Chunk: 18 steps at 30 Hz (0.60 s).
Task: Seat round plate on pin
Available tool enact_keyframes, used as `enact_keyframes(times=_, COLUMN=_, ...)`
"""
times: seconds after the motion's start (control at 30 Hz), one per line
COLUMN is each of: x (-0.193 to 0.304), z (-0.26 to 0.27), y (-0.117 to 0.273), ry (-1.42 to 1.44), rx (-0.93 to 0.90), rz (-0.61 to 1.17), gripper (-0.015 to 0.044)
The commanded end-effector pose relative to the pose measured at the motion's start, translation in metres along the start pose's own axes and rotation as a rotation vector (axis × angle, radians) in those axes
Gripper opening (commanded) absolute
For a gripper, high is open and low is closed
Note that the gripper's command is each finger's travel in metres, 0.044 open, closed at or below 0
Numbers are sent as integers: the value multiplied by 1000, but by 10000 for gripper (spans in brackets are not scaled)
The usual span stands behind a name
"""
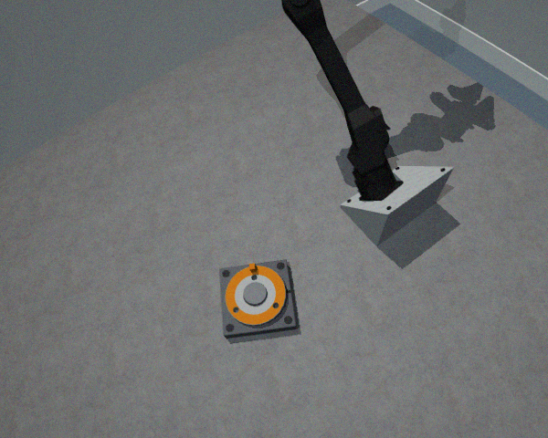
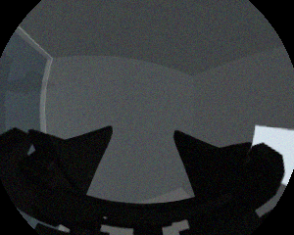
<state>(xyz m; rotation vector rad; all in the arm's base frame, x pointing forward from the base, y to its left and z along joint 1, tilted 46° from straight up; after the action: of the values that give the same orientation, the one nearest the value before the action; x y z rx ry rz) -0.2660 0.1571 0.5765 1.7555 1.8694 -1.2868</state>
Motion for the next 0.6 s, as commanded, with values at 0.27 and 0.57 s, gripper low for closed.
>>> enact_keyframes(times=0.27, x=77, z=-39, y=28, ry=-163, rx=165, rz=317, gripper=164)
enact_keyframes(times=0.57, x=151, z=-87, y=85, ry=-260, rx=406, rz=638, gripper=0)
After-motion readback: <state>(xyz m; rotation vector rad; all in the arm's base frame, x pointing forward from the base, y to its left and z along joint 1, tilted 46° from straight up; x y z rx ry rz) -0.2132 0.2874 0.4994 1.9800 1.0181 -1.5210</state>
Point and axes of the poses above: the point midway between the two fingers, 35 mm back from their tips, its own y axis back along the fingers, its own z axis across the jaws, x = y × z, the point moved 10 cm from there along y, back along the fingers, and after that the axes turned 5 degrees about -y, right-handed, at the moved point
